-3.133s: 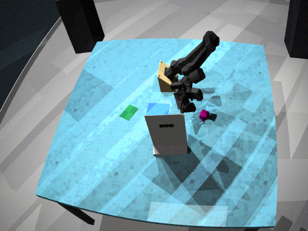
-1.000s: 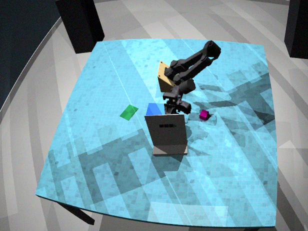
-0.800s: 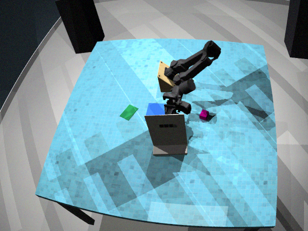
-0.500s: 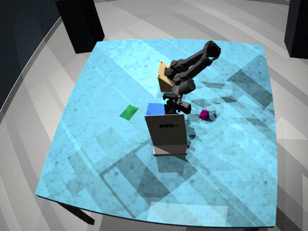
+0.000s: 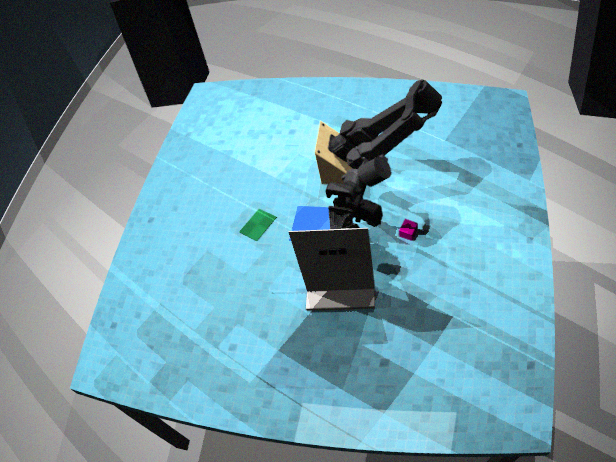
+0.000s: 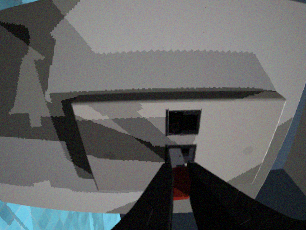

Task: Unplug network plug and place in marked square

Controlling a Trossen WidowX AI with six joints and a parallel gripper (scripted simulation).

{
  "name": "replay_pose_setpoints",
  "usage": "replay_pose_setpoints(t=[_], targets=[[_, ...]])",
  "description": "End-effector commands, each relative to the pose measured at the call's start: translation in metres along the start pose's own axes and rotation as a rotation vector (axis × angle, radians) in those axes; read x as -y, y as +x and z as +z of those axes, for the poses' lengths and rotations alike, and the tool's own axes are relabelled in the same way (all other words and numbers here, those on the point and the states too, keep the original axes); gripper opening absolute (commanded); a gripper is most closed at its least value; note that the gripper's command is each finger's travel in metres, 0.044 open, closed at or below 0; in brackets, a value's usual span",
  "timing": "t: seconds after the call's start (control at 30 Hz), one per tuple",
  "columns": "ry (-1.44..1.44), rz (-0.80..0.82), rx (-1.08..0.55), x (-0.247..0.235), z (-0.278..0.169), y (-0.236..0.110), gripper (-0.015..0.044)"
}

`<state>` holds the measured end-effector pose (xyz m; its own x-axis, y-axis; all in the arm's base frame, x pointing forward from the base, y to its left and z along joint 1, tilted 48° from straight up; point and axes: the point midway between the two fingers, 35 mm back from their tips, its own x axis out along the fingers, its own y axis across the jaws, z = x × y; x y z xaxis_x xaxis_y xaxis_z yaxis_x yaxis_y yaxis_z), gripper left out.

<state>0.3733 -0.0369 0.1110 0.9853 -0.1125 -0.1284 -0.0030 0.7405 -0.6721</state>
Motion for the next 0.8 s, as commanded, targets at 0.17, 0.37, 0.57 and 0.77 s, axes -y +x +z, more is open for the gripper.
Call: replay_pose_setpoints(t=[0.17, 0.37, 0.57, 0.77], targets=[[0.001, 0.001, 0.000, 0.000, -0.002, -0.007, 0.0000], [0.001, 0.001, -0.001, 0.000, -0.003, -0.010, 0.0000], [0.001, 0.001, -0.001, 0.000, -0.005, -0.014, 0.0000], [0.001, 0.001, -0.001, 0.000, -0.006, -0.017, 0.0000]])
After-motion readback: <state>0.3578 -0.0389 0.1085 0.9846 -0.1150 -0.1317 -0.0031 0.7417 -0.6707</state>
